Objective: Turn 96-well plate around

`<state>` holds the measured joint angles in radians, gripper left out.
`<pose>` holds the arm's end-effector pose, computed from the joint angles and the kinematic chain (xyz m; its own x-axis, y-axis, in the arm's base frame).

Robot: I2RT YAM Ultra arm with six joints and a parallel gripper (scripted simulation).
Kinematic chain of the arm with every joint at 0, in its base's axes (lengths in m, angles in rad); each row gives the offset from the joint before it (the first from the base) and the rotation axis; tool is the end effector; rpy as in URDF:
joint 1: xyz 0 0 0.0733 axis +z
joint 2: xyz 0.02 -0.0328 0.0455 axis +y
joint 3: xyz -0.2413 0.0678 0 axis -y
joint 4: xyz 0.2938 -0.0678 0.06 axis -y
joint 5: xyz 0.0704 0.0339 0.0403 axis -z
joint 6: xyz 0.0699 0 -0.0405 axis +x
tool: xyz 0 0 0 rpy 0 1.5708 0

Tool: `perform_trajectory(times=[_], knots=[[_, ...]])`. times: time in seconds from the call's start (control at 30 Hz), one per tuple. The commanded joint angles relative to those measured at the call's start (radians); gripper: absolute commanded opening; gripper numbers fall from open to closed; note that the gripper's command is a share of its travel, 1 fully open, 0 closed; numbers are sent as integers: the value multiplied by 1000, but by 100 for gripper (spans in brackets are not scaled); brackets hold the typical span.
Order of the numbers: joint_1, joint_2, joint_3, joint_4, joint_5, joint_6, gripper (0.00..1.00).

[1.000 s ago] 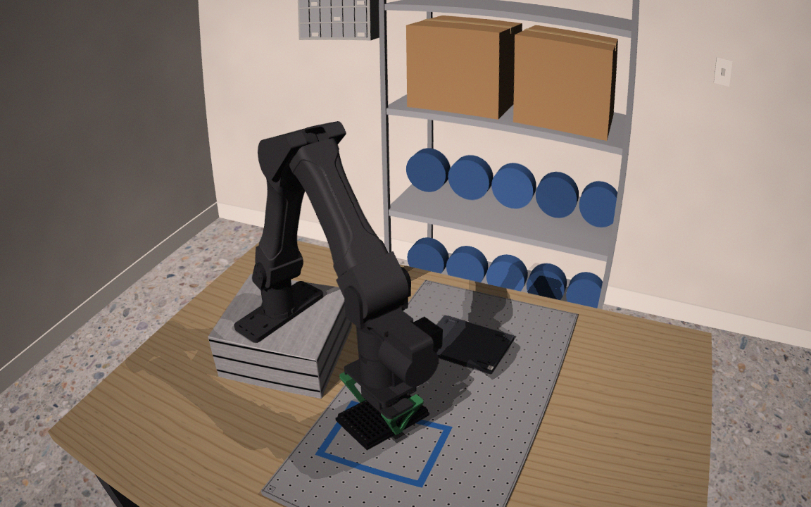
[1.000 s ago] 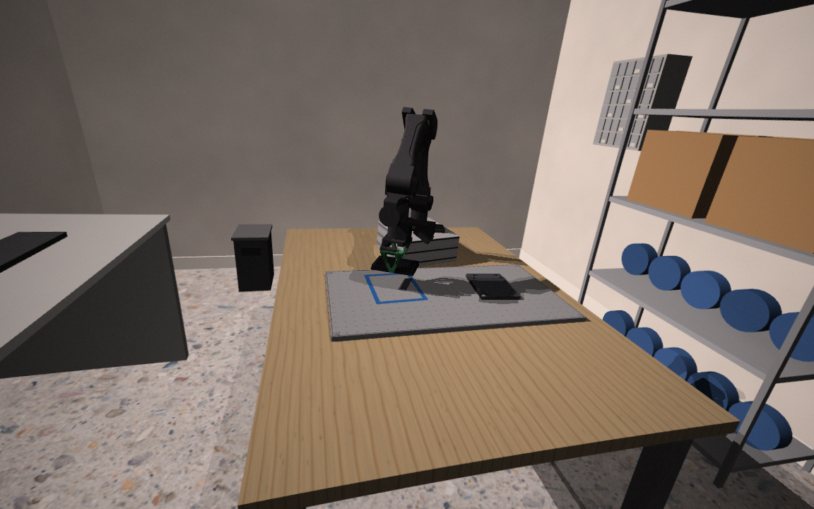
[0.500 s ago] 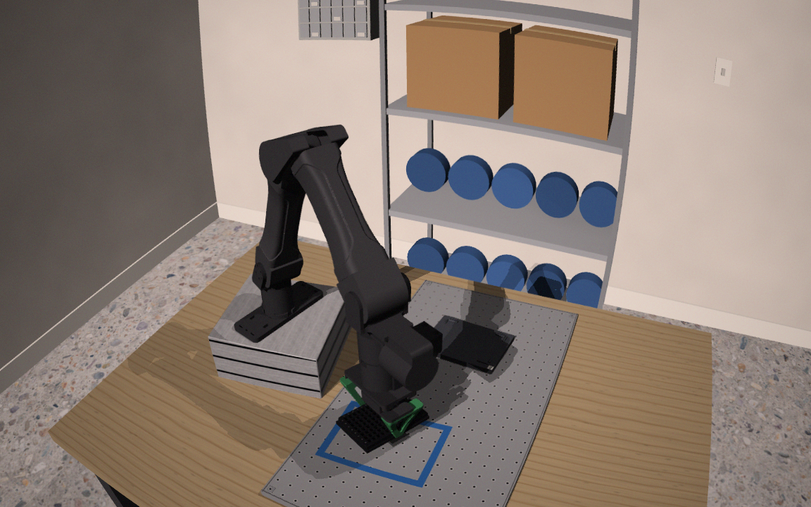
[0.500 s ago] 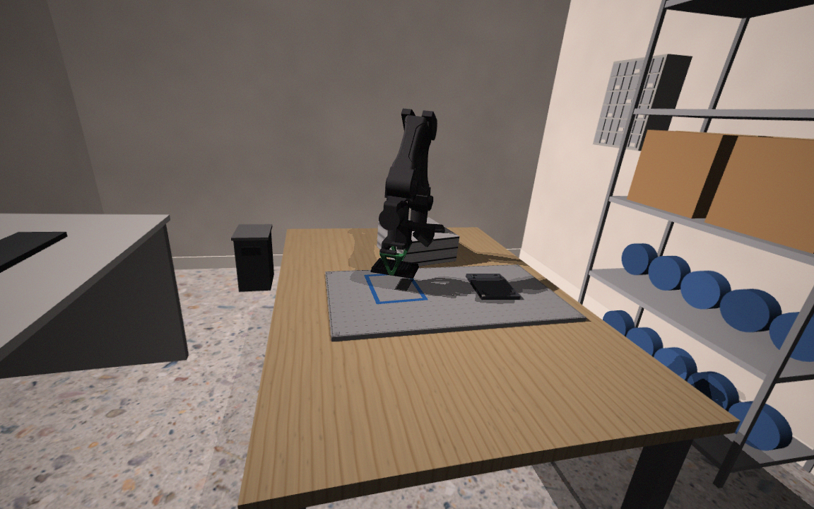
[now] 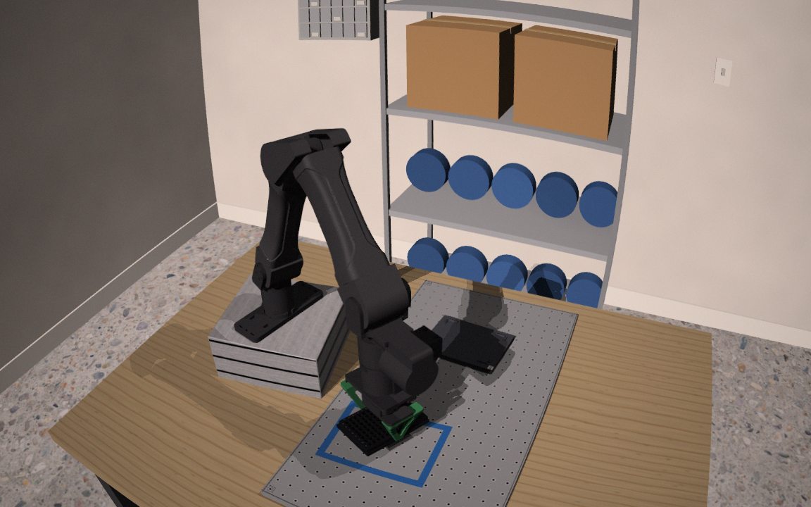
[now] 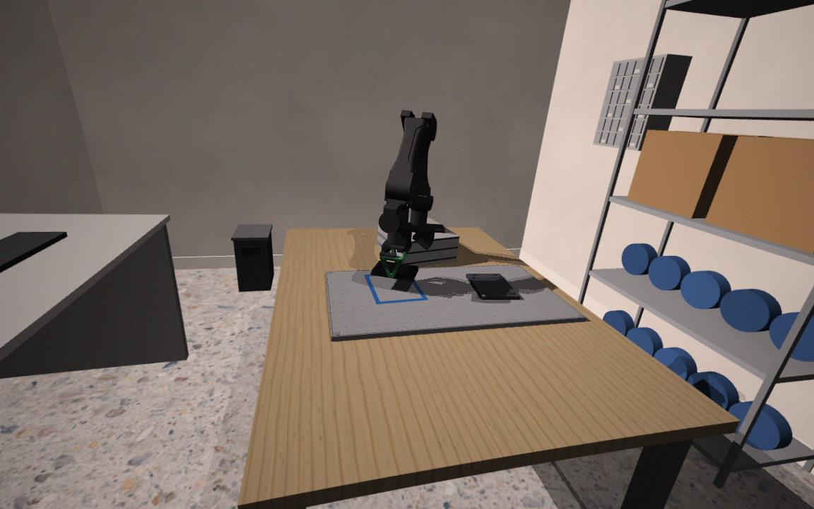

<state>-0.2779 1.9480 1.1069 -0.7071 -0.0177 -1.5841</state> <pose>0.3395 -0.0944 0.0239 -0.2611 -0.9652 -0.0174 -0.9649 0.2615 -0.0228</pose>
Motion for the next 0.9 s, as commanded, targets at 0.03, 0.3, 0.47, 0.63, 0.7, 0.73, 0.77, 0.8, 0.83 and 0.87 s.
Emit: perform_trajectory(times=[0.03,0.3,0.47,0.63,0.7,0.73,0.77,0.8,0.83,0.87], knots=[[0,-3,1,9,-4,1,0],[1,6,-4,24,-4,1,0],[1,14,-9,37,-4,1,0],[1,22,-13,49,-4,2,0],[1,25,-15,54,-4,2,0],[1,25,-15,54,-4,2,0],[1,25,-15,54,-4,2,0],[1,27,-16,56,-4,2,0],[1,29,-17,59,-4,2,0],[1,30,-18,61,-4,2,0]])
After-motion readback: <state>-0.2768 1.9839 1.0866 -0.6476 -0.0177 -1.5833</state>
